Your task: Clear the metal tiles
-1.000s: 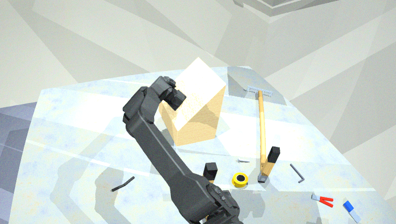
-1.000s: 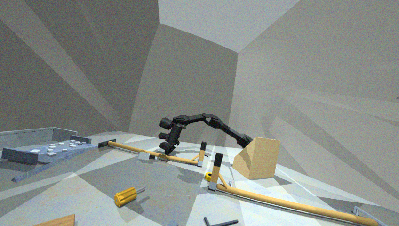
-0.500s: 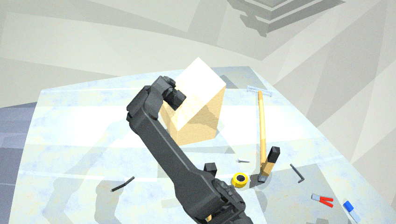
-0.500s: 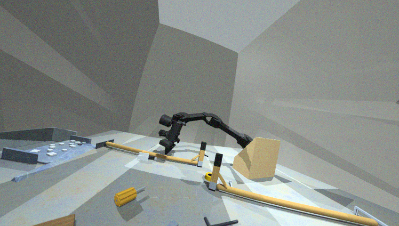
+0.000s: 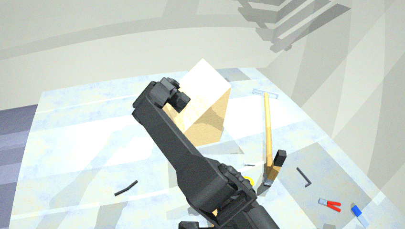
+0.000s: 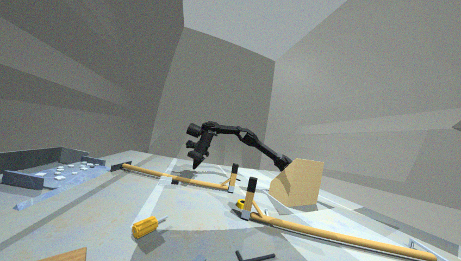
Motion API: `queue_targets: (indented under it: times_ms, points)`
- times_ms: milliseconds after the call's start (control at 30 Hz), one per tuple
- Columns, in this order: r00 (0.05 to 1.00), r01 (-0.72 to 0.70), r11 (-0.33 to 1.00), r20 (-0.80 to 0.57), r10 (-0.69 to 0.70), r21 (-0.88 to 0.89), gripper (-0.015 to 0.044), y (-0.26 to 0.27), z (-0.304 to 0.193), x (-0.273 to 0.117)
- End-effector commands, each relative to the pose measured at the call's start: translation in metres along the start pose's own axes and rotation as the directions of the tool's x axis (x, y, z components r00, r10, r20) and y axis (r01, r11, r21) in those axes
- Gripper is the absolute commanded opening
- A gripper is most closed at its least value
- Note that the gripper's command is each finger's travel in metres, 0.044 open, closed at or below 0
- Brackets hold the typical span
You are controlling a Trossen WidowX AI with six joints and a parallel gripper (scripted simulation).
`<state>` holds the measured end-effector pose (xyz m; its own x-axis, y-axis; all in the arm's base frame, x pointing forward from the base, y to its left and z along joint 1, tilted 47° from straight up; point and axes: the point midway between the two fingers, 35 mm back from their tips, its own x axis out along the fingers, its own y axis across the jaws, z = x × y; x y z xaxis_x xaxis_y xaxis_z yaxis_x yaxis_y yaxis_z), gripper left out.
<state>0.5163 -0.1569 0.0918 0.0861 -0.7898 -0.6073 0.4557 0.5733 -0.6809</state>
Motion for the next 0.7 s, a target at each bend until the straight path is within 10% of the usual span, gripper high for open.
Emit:
queue_targets:
  times_ms: [0, 667]
  points:
    - [1.000, -0.012, 0.998, 0.010, 0.013, -0.060, 0.0000, -0.015, 0.007, -0.020]
    - [0.999, -0.027, 0.987, 0.013, 0.029, -0.160, 0.0000, -0.034, 0.011, -0.032]
